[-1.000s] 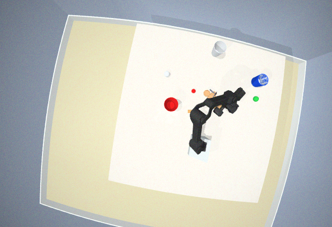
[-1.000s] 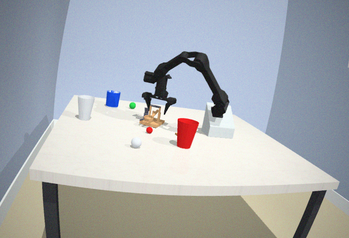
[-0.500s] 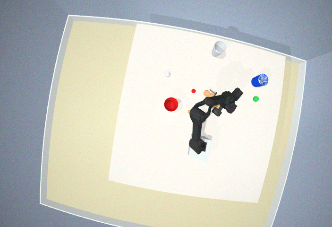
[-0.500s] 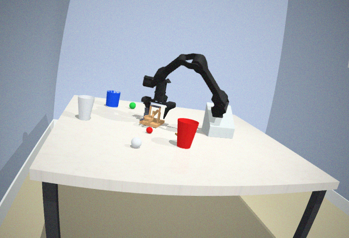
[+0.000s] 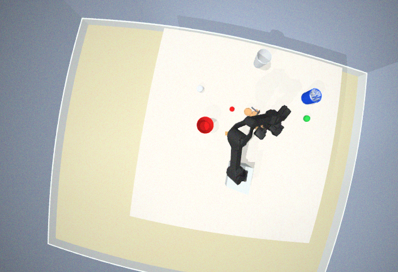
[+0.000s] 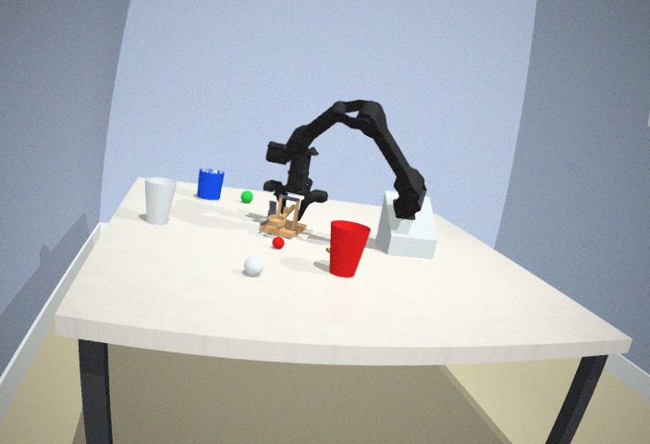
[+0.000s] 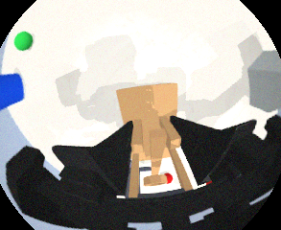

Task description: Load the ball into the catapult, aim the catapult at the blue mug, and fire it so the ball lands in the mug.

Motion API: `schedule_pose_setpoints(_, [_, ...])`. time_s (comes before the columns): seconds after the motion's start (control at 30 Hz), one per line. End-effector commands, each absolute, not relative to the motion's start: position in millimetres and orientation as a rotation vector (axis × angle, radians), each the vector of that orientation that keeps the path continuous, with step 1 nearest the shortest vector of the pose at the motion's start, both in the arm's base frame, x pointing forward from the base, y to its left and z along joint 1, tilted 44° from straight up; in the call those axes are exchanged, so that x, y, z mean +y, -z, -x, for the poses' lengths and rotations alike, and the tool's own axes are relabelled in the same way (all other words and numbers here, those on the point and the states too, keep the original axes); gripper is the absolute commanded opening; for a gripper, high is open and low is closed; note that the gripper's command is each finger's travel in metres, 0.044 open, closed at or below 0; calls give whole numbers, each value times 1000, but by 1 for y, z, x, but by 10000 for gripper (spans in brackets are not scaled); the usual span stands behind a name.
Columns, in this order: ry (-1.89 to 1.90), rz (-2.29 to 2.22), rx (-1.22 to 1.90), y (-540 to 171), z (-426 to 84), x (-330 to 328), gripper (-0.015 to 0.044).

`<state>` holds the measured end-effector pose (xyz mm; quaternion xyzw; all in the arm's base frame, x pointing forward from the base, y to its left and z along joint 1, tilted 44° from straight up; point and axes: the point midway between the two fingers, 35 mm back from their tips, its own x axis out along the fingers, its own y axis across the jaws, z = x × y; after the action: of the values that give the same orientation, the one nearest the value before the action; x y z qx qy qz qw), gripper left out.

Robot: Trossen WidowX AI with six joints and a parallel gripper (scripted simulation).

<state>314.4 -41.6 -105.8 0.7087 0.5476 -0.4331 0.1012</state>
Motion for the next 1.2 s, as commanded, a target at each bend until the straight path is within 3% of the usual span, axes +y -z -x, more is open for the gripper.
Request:
schedule_pose_setpoints(0.0, [1276, -2094, 1615, 106, -315, -42, 125])
schedule_pose_setpoints(0.07, [1276, -2094, 1615, 106, -315, -42, 111])
schedule_pose_setpoints(0.23, [1281, -2092, 1615, 72, -313, -75, 0])
schedule_pose_setpoints(0.43, [1258, -2079, 1621, 72, -313, -80, 0])
schedule_pose_setpoints(1.17, [547, -1619, 1719, 170, -307, -182, 0])
